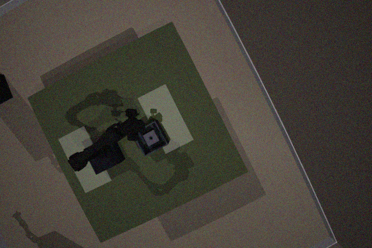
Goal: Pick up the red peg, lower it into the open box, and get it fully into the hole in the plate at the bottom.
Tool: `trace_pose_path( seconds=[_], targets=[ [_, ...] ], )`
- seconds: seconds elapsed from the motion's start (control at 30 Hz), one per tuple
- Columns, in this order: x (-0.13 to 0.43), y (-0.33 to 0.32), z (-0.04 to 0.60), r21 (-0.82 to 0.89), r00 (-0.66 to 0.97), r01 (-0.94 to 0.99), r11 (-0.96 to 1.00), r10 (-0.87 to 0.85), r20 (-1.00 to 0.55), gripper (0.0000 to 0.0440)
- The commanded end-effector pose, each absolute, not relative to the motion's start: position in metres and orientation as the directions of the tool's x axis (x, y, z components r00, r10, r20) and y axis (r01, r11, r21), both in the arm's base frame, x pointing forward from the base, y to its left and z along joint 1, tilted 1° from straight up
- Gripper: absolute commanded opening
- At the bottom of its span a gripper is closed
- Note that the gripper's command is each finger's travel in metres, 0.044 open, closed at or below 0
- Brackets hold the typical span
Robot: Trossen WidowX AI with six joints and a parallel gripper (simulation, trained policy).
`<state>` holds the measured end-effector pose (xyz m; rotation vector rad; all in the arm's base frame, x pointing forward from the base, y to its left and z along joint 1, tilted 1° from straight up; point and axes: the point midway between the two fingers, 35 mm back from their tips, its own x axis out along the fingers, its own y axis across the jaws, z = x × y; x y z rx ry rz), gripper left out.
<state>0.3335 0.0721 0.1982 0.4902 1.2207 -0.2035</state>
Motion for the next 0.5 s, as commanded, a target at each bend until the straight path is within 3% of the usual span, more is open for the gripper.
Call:
trace_pose_path(
  seconds=[0.0,0.47],
  targets=[
    [0.302,0.083,0.184,0.185,0.235,0.478,0.859,0.078,-0.969,0.0440],
    [0.209,0.109,0.144,-0.101,-0.069,0.633,0.767,-0.074,-0.995,0.0440]
  ],
)
